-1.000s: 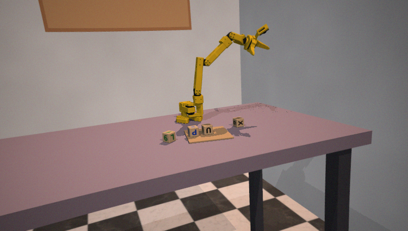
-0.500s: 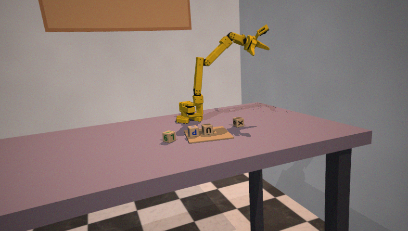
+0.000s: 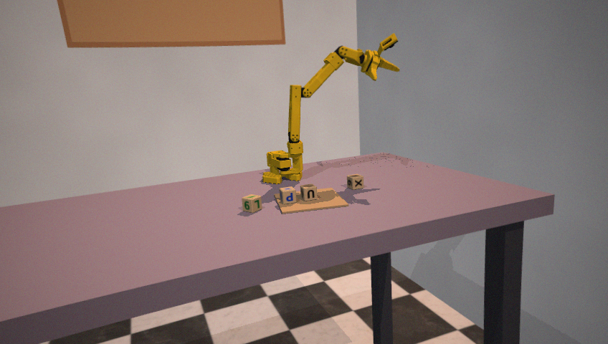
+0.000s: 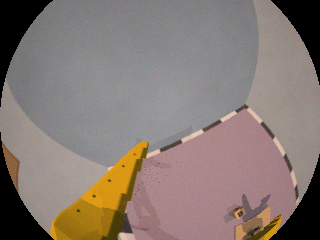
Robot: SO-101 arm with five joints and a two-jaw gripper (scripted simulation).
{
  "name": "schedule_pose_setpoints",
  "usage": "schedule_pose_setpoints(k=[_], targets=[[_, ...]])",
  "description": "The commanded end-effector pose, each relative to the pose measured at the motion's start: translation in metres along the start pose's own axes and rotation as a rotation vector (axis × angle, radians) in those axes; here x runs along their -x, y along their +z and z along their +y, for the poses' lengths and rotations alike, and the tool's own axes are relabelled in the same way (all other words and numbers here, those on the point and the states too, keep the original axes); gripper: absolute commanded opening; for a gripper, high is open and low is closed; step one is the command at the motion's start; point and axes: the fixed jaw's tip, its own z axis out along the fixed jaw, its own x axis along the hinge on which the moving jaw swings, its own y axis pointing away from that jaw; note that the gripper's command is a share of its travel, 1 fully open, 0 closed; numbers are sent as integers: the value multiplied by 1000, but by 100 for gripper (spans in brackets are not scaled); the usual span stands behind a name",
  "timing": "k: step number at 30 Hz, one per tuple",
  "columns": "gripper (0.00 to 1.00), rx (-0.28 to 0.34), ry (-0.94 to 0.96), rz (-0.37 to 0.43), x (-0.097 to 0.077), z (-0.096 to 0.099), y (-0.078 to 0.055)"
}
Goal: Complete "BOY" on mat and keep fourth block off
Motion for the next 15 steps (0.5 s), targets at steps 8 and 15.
schedule_pose_setpoints(k=[8,15], targets=[[100,47,1,-92,19,10,-23],[100,81,1,-157,31,16,-42]])
